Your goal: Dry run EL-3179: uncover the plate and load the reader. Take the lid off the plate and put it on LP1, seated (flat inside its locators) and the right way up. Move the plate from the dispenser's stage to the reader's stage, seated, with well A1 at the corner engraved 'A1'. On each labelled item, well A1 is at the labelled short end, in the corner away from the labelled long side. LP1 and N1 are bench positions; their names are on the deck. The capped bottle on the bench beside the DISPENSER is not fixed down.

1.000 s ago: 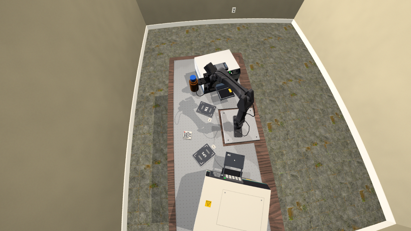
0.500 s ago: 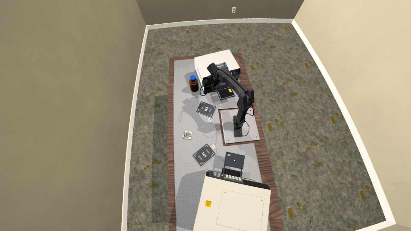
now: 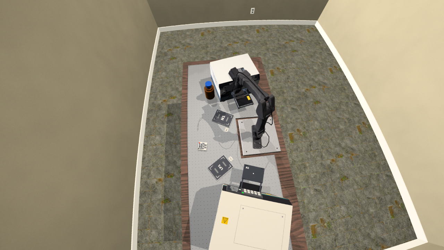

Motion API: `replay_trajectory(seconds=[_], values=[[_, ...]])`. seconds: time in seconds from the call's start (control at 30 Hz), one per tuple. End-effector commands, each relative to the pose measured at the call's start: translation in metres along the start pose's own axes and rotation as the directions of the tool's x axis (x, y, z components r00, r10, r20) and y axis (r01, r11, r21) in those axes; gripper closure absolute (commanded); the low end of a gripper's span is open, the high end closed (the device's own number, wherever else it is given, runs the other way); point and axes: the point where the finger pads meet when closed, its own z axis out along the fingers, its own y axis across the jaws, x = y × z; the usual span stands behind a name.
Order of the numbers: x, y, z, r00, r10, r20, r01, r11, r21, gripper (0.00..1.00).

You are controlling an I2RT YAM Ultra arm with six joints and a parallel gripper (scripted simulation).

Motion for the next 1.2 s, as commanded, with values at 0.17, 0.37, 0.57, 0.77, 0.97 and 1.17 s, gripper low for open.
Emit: replay_trajectory(seconds=[0.17, 0.37, 0.57, 0.77, 0.97, 1.17], values=[[0.032, 0.009, -0.003, 1.0, 0.017, -0.007, -0.018, 0.997, -0.079, 0.0], [0.047, 0.024, -0.004, 0.999, 0.031, -0.012, -0.032, 0.993, -0.113, 0.0], [0.068, 0.035, -0.003, 0.998, 0.056, -0.017, -0.058, 0.984, -0.17, 0.0], [0.074, 0.03, -0.002, 0.998, 0.052, -0.025, -0.055, 0.987, -0.154, 0.0], [0.074, 0.03, -0.002, 0.998, 0.052, -0.025, -0.055, 0.987, -0.154, 0.0], [0.073, 0.033, 0.002, 0.999, 0.046, -0.015, -0.048, 0.988, -0.145, 0.0]])
